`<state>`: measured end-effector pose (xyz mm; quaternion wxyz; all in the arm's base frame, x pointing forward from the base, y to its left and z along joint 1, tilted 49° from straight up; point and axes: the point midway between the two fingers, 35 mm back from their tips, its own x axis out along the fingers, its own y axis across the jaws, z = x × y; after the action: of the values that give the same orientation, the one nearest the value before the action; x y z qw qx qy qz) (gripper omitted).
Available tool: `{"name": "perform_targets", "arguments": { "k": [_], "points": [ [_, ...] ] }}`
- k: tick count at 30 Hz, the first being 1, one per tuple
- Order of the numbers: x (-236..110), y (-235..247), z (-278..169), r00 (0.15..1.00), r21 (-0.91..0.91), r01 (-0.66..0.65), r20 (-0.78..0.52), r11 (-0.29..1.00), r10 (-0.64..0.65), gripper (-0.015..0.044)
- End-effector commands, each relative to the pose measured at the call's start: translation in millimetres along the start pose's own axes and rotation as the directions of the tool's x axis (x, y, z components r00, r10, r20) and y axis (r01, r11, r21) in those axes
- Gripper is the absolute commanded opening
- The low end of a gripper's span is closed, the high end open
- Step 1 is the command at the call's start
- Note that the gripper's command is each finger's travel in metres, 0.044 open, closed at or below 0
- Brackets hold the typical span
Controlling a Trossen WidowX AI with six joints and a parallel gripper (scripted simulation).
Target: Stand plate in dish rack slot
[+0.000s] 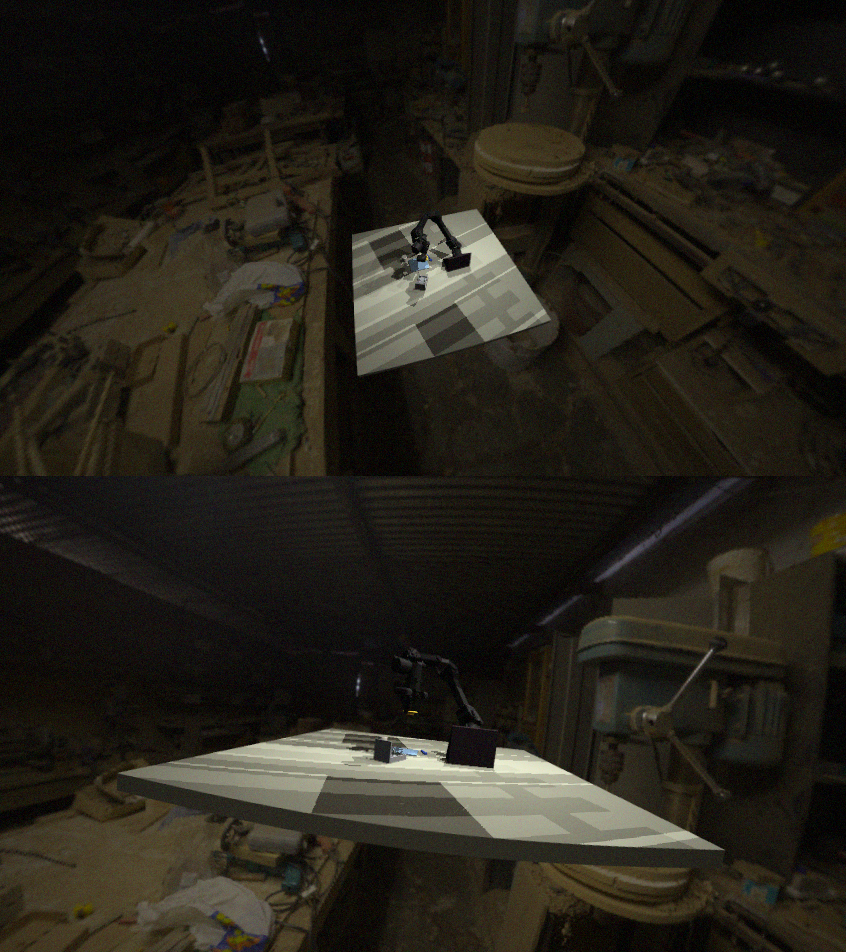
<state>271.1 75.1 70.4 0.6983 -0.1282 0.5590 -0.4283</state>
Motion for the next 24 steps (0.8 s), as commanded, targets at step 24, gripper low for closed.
{"name": "perform_targets", "arguments": {
  "k": [24],
  "points": [
    [65.5, 9.7, -17.7, 0.904, -0.335, -0.362, -0.355, 0.87, 0.24, 0.0]
  ]
}}
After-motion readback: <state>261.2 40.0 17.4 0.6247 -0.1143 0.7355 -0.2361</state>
